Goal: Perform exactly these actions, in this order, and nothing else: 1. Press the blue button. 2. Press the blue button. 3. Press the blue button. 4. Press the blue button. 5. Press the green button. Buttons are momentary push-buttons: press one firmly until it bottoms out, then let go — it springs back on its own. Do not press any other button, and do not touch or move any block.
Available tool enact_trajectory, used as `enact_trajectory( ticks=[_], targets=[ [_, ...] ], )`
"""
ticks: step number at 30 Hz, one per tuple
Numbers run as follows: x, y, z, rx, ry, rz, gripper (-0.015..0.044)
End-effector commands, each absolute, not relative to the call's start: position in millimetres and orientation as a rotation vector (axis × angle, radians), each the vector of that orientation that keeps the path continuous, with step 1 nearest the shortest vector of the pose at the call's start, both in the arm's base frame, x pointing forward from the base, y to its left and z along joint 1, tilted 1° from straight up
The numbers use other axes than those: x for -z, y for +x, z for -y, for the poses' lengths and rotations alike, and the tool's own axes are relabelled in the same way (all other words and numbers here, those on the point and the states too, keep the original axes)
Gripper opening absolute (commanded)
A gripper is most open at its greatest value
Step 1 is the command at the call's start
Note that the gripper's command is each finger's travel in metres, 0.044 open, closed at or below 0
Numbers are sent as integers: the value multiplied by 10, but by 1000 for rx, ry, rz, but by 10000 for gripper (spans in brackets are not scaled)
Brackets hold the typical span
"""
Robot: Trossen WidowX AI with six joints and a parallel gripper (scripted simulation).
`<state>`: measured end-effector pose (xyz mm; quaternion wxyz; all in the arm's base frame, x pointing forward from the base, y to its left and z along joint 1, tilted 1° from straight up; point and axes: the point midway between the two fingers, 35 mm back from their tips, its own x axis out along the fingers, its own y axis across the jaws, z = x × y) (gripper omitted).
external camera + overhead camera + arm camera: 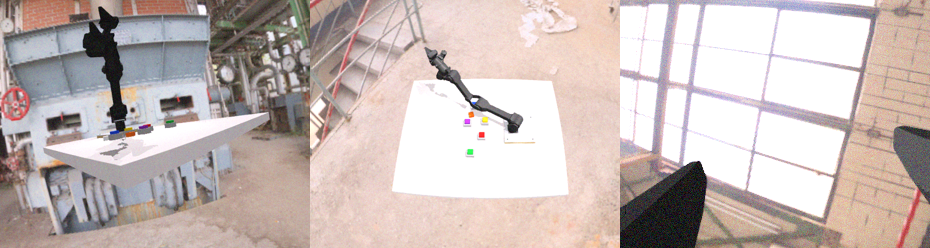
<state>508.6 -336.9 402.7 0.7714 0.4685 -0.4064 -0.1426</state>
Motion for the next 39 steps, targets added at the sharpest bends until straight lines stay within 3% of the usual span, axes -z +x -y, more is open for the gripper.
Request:
enact_trajectory(
  ticks=[1, 3, 10, 21, 31, 39],
  targets=[
    [-4089, 5037, 3379, 304, 1011, 893, 400],
    [-4546, 4632, 3463, 264, 967, 988, 400],
    [-5130, 3855, 3693, 220, 884, 1170, 400],
    [-6245, 1909, 3577, 71, 574, 1529, 400],
    [-6915, 430, 2551, -122, 161, 1693, 400],
    [-7136, -211, 1159, -304, -249, 1651, 400]
  ],
)
